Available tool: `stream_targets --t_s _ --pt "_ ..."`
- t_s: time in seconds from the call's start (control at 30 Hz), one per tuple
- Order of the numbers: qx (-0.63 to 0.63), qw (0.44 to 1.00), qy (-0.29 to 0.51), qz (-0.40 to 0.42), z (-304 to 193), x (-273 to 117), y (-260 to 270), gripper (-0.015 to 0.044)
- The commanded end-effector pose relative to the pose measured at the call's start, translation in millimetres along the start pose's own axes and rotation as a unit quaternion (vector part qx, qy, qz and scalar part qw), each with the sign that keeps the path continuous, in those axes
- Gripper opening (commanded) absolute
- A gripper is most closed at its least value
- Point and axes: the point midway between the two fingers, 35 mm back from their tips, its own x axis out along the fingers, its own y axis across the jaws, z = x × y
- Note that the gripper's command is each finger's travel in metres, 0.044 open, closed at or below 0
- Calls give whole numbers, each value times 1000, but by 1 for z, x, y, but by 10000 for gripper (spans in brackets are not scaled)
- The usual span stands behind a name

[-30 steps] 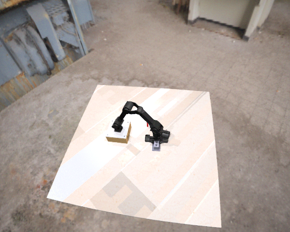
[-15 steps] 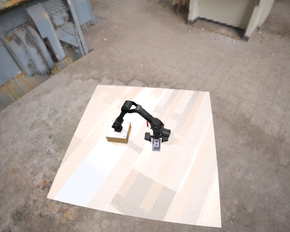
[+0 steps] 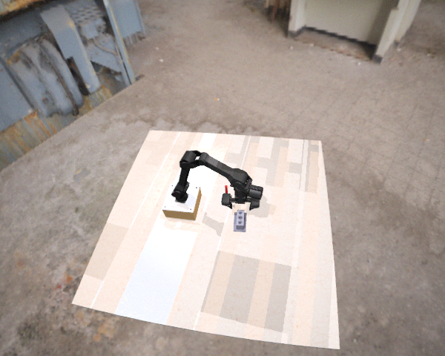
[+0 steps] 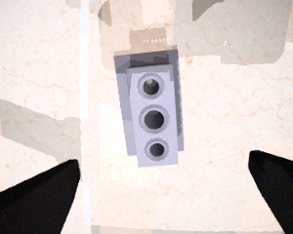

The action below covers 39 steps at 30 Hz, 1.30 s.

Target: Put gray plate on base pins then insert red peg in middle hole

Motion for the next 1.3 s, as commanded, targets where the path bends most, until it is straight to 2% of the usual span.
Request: stream_targets --t_s 0.0,0.13,0.3,0.43,0.6,0.9,1.27 --pt "76 997 0 3 16 -1 3 440" --pt "236 972 0 3 43 -3 10 440" --pt "425 905 -1 3 76 -4 23 440" --pt "565 825 -1 4 100 -5 35 440" --pt "719 695 0 6 127 -5 52 440" --pt "864 503 1 8 159 -5 78 440" --pt "972 234 5 9 186 -3 106 440"
